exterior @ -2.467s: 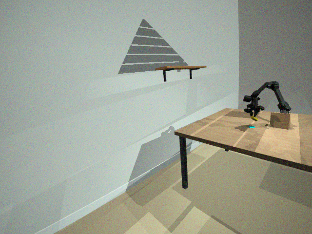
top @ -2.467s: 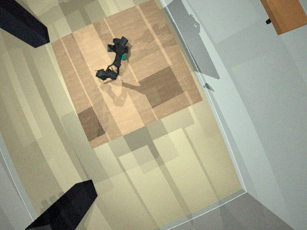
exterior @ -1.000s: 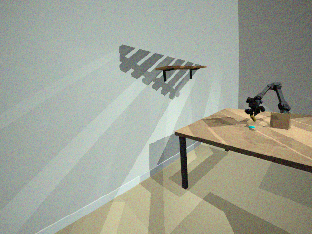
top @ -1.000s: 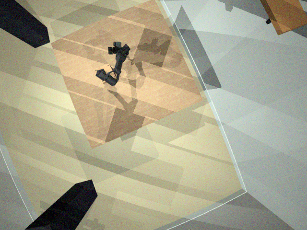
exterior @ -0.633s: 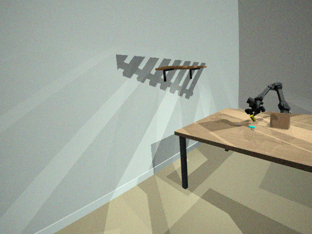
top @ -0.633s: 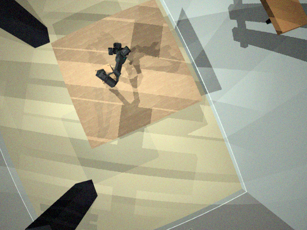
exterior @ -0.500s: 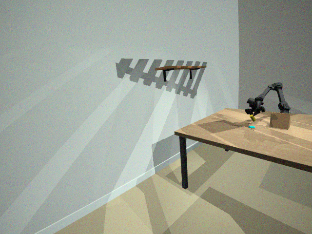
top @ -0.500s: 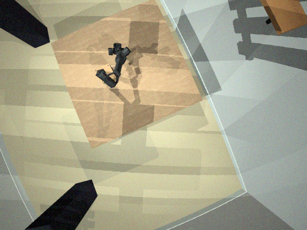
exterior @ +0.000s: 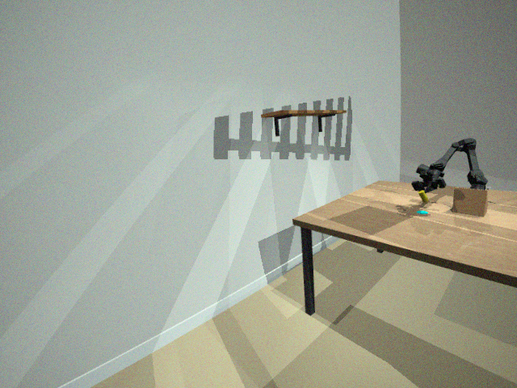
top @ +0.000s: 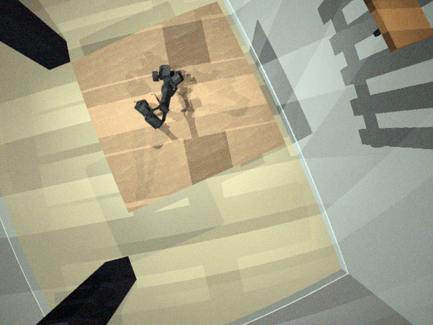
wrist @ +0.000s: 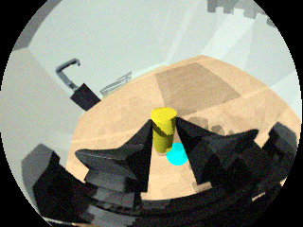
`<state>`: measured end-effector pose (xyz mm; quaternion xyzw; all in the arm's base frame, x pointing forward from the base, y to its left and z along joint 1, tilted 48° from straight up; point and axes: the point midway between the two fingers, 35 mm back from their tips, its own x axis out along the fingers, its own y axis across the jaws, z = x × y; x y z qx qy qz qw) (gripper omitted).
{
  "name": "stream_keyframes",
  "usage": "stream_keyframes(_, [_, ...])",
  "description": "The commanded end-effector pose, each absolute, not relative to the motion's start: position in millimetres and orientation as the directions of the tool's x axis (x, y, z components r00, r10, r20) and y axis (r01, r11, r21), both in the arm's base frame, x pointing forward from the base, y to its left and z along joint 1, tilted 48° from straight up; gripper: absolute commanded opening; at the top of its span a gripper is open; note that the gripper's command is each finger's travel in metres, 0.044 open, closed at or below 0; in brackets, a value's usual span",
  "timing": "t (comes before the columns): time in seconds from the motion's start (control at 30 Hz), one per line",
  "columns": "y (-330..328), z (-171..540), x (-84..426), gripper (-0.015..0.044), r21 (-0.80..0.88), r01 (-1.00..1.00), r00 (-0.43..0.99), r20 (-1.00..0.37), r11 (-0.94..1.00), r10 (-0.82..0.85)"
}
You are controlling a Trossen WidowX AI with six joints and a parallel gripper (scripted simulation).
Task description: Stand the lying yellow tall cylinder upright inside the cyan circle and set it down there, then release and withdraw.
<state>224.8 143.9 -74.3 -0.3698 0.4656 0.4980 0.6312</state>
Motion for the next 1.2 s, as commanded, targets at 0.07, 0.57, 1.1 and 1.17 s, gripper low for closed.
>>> stream_keyframes(0.07, [143.3,-71.0,223.5,0.0105,-0.018,-0.976,0.089,-0.942,0.217,0.323])
stream_keyframes(0.57, [141.7,-63.4,223.3,0.0105,-0.067,-0.980,0.141,-0.901,0.190,0.409])
stream_keyframes(1.1, [139.5,-53.7,222.0,0.0105,-0.135,-0.978,0.198,-0.848,0.162,0.492])
stream_keyframes(1.17, [139.2,-52.4,221.7,0.0105,-0.144,-0.977,0.206,-0.840,0.159,0.502])
